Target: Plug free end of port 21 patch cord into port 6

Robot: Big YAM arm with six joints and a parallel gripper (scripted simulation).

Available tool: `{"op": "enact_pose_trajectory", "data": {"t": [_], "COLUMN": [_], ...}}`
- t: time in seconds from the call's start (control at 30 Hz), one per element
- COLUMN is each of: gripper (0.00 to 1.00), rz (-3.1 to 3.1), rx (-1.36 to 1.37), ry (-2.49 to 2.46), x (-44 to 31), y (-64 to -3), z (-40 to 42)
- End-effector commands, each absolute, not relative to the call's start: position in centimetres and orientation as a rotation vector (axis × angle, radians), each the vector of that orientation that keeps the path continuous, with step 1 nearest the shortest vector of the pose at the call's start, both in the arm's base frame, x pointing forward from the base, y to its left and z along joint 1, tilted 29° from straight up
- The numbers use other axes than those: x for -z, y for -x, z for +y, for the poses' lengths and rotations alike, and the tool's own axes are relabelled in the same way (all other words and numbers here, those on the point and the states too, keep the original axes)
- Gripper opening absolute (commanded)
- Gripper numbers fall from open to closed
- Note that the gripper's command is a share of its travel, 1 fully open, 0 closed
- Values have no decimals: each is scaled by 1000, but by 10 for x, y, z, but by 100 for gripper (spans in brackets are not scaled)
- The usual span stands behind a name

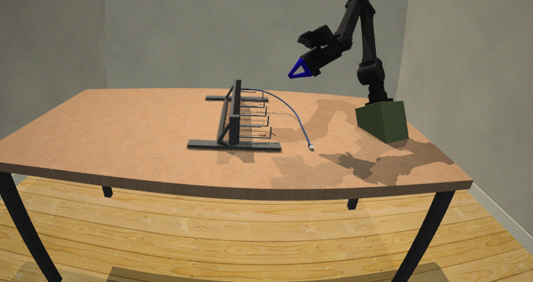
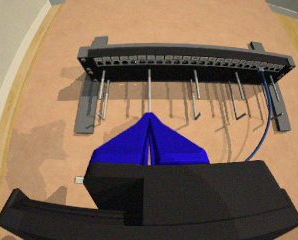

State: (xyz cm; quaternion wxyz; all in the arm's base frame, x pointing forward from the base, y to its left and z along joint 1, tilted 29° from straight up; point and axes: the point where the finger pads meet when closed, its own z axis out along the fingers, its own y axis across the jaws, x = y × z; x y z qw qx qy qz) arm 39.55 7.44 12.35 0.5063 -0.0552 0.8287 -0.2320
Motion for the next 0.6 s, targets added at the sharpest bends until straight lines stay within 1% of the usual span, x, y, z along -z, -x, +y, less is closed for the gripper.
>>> {"op": "enact_pose_trajectory", "data": {"t": [0.0, 0.37, 0.57], "gripper": [0, 0, 0], "rz": [1981, 1979, 1964], "rx": [579, 580, 569], "ry": [141, 141, 140], "x": [-142, -156, -164], "y": [-398, -394, -399], "z": [59, 35, 38]}}
